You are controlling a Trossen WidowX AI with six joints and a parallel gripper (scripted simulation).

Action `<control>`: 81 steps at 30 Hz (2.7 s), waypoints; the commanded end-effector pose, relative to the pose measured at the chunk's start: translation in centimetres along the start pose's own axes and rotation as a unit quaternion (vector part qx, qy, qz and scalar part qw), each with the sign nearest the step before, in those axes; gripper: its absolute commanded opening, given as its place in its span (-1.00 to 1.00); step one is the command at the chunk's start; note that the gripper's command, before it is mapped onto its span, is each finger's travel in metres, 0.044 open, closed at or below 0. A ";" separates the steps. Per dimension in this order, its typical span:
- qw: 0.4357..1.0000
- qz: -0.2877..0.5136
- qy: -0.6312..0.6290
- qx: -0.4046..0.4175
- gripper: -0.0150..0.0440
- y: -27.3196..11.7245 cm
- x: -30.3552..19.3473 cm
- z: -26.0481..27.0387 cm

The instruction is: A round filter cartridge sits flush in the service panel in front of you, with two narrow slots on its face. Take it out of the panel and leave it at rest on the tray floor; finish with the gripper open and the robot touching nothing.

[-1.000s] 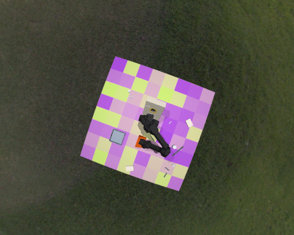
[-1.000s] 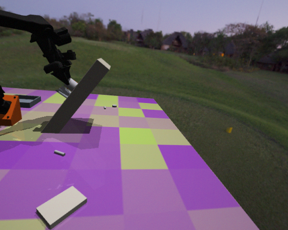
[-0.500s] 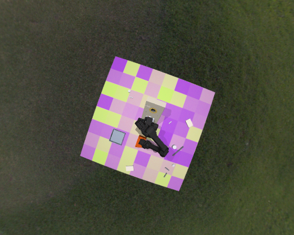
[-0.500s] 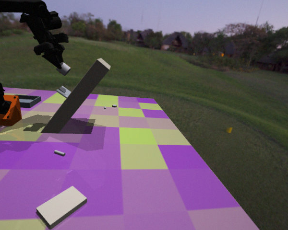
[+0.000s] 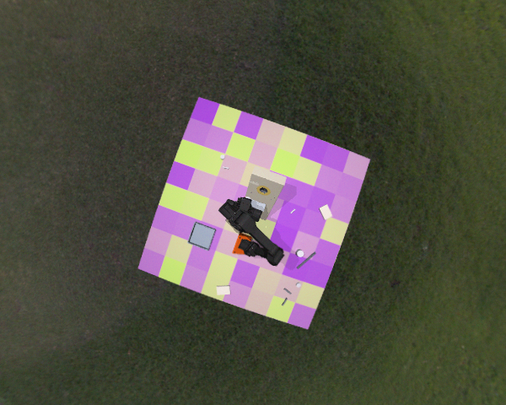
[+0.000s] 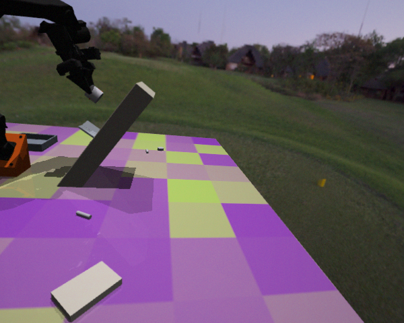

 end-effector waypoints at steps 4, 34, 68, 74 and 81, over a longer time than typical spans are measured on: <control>1.000 -0.003 0.007 0.004 -0.49 0.3 0.5 3.0; 0.850 -0.059 -0.452 0.265 -0.49 -5.6 -7.3 17.0; 0.641 -0.083 -0.660 0.383 -0.49 -1.0 -26.5 23.3; 0.641 -0.083 -0.660 0.383 -0.49 0.2 -27.2 23.7; 0.641 -0.083 -0.660 0.383 -0.49 3.8 -29.3 24.2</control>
Point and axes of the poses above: the point midway between the two fingers, 35 mm back from their tips, its own y axis out along the fingers, its own z axis across the jaws, x = y × z, the point moved 5 cm from there along -y, back along the fingers, and after that the axes turned 12 degrees about -y, right-handed, at the moved point
